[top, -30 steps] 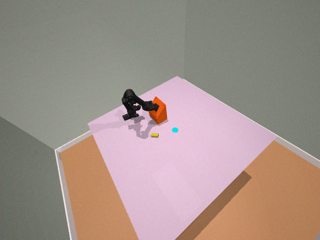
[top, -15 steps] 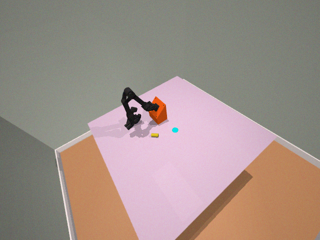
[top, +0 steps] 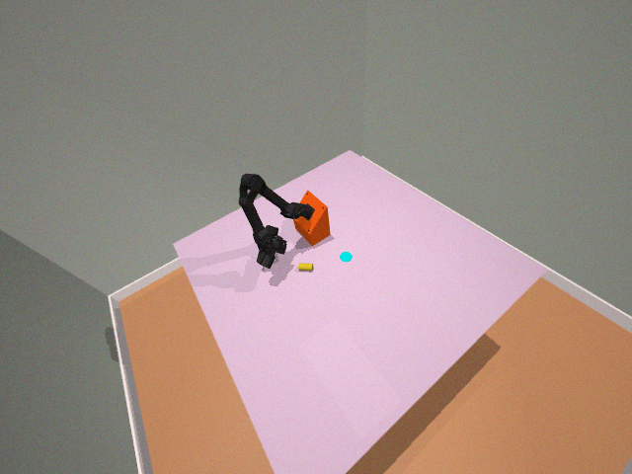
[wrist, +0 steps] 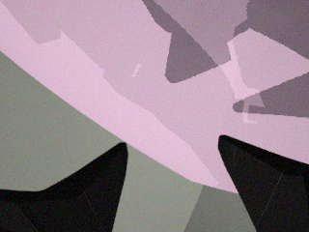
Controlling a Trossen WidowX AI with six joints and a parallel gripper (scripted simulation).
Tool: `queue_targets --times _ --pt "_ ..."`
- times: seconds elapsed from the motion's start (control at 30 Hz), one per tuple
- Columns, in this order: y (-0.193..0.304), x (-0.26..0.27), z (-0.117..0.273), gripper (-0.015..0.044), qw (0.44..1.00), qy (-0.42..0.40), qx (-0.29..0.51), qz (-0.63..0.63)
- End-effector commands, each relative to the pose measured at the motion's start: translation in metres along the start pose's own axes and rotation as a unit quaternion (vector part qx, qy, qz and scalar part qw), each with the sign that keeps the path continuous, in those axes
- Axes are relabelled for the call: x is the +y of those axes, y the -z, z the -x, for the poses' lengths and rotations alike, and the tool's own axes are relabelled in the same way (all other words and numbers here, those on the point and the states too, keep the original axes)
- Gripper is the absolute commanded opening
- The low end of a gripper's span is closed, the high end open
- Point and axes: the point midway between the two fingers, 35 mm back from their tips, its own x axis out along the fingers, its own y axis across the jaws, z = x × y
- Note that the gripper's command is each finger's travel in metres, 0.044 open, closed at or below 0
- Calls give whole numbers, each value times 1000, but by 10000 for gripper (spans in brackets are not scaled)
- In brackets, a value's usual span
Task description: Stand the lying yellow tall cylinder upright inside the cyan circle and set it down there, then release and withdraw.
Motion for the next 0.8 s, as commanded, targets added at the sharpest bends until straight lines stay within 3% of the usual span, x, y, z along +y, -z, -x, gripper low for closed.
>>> queue_targets --times 0.0,0.37,0.77 --pt "-16 -17 23 309 998 48 -33 -11" --pt "-56 -40 93 309 980 154 -127 -25" --pt "-92 -29 173 309 945 231 -233 -18"
